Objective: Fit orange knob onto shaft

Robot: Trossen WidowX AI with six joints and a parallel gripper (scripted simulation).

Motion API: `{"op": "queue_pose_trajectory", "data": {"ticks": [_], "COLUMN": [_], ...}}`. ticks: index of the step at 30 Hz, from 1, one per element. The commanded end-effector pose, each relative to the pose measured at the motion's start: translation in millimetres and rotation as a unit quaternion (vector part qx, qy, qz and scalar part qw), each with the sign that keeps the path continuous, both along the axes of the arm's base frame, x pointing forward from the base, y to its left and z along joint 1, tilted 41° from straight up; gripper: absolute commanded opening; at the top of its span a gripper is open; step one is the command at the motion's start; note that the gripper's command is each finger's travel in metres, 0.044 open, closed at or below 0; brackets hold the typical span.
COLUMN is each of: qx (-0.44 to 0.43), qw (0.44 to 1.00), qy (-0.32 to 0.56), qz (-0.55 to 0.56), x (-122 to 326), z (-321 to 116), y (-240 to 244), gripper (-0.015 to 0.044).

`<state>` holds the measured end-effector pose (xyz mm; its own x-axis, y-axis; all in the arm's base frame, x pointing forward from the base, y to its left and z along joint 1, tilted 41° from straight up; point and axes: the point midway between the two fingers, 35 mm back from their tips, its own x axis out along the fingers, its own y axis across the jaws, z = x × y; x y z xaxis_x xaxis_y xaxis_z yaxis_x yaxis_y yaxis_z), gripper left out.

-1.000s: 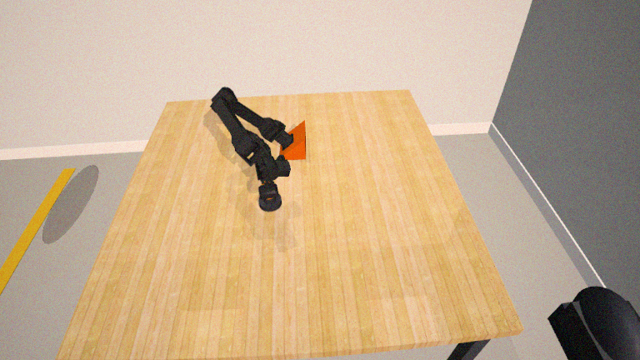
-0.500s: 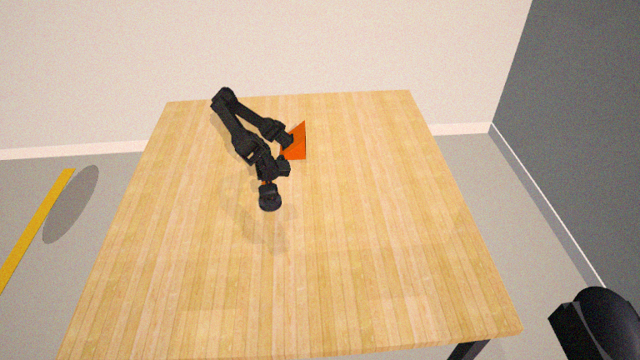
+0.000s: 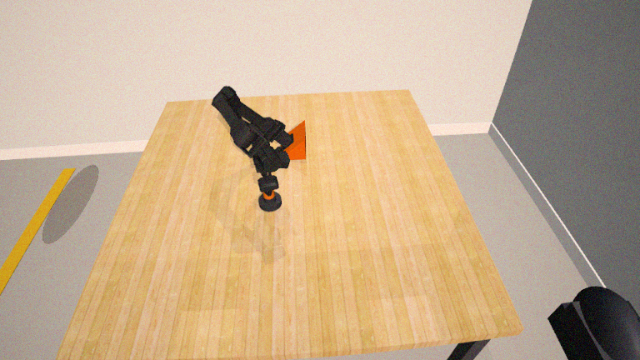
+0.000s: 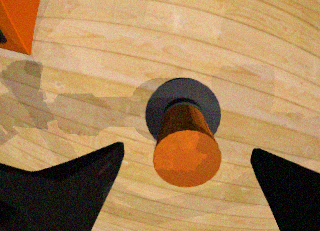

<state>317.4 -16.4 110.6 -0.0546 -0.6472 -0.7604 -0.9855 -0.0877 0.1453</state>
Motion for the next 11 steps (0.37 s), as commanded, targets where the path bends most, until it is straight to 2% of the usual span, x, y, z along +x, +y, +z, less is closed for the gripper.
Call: {"op": "queue_pose_trajectory", "data": {"ticks": [1, 11], "qx": [0.003, 0.003], "qw": [1.0, 0.999], "qy": [0.006, 0.008], "qz": [0.031, 0.036], "x": [0.8, 3.3], "z": [36.2, 42.9], "y": [33.6, 39.0], "gripper": [0.044, 0.044]}}
